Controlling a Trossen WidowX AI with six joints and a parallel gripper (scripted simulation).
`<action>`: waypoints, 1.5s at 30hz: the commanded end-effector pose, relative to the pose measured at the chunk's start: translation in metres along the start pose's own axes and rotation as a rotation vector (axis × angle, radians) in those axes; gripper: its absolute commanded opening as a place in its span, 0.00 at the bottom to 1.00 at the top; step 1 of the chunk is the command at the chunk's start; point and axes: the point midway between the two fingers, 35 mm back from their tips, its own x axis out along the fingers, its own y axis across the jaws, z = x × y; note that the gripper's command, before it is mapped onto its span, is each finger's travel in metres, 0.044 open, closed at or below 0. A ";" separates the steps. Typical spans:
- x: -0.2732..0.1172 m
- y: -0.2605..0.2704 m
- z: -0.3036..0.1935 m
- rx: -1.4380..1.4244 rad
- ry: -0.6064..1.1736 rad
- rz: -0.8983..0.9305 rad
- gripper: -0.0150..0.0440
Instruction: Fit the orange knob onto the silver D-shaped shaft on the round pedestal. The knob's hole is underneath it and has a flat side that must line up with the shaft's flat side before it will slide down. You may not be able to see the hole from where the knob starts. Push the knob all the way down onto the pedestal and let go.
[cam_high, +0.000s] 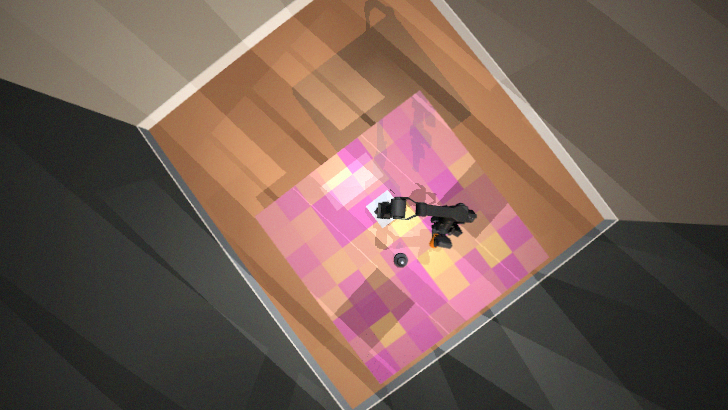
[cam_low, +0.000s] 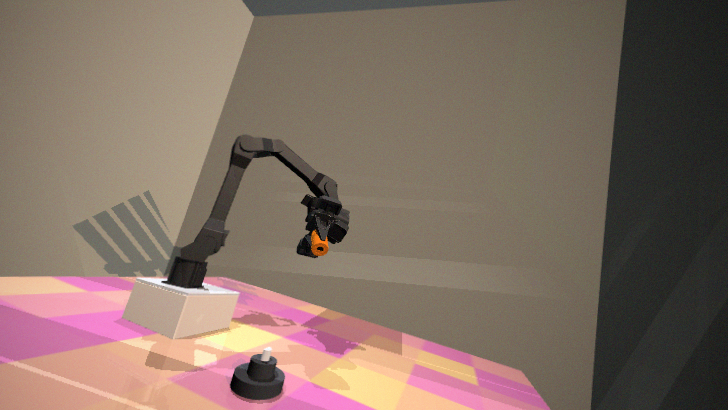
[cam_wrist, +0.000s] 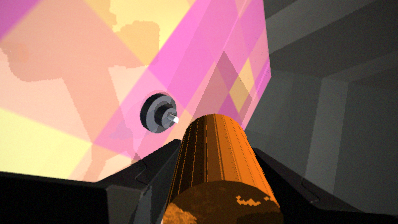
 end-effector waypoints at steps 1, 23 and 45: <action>-0.003 -0.004 0.002 0.010 -0.008 -0.027 0.25; -0.001 0.002 0.001 0.007 -0.002 -0.112 0.25; -0.001 0.002 0.001 0.008 -0.002 -0.116 0.25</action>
